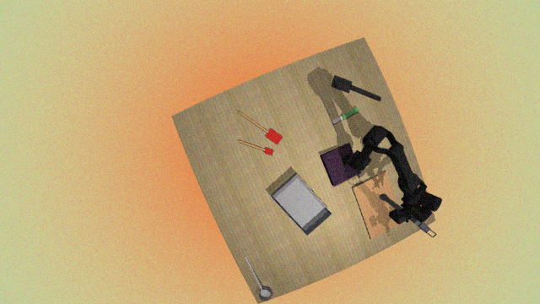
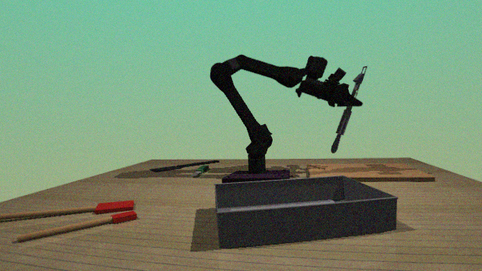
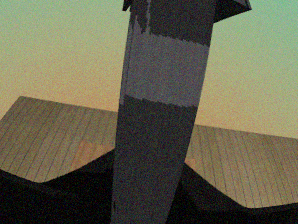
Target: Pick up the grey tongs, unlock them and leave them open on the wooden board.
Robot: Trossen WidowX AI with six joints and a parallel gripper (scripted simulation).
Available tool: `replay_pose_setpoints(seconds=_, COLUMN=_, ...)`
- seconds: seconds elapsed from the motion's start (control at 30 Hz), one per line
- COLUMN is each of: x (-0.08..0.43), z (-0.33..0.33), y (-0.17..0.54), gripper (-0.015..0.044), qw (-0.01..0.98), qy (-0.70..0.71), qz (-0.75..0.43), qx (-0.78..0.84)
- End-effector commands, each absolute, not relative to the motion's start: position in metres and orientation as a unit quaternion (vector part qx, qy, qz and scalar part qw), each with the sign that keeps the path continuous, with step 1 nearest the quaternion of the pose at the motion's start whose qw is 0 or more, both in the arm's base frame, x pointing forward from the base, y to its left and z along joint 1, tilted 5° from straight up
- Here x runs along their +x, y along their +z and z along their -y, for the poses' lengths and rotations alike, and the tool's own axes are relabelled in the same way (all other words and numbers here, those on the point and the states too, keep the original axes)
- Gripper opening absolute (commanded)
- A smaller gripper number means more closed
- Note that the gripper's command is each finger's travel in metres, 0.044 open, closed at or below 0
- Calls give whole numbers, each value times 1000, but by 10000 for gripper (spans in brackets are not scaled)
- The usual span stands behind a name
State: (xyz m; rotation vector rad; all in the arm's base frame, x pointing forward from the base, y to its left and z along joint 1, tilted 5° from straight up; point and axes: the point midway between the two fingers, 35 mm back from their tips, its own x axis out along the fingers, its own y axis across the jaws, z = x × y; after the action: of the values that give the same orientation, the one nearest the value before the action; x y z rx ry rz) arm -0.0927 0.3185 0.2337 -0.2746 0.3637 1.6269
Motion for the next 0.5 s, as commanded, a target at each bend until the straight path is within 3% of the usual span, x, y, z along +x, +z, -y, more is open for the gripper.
replay_pose_setpoints(seconds=0.0, x=-94, z=-324, y=235, gripper=-150, qw=660, qy=718, qz=-173, qx=-136)
replay_pose_setpoints(seconds=0.47, x=-100, z=-340, y=222, gripper=-150, qw=634, qy=702, qz=-229, qx=-229)
